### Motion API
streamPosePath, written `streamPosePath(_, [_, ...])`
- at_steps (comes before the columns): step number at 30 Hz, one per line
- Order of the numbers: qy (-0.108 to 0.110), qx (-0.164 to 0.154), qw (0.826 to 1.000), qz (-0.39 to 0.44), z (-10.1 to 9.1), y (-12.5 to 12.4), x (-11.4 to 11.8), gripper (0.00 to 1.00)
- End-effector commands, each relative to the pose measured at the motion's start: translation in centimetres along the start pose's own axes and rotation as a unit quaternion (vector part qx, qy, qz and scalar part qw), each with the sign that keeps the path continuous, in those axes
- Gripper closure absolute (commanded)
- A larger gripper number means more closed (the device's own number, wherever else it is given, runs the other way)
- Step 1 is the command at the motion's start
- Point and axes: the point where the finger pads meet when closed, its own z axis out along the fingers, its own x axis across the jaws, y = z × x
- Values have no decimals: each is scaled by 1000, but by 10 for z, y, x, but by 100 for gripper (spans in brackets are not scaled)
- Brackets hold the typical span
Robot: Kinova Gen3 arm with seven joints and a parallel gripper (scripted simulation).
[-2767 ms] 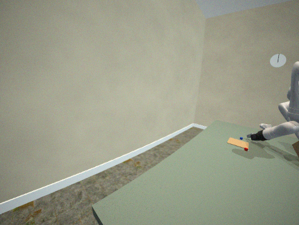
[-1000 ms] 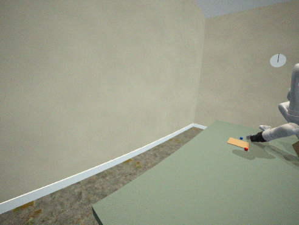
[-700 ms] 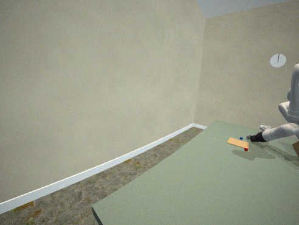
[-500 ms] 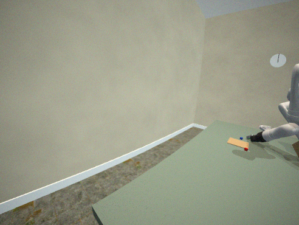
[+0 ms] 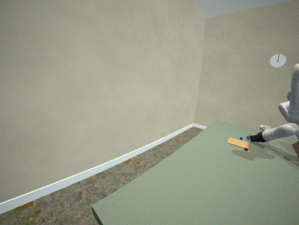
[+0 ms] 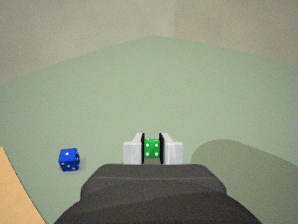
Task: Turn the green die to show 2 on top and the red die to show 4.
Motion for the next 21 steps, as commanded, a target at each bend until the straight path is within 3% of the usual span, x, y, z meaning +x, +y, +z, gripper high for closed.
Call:
streamPosePath(1, [0,0,1000,0,0,0,0,66])
streamPosePath(9, [0,0,1000,0,0,0,0,66])
streamPosePath(10, [0,0,1000,0,0,0,0,60])
streamPosePath(12, [0,0,1000,0,0,0,0,60])
streamPosePath(16, [0,0,1000,0,0,0,0,48])
streamPosePath(18, [0,0,1000,0,0,0,0,48])
streamPosePath(19, [0,0,1000,0,0,0,0,42])
streamPosePath(21, [0,0,1000,0,0,0,0,42])
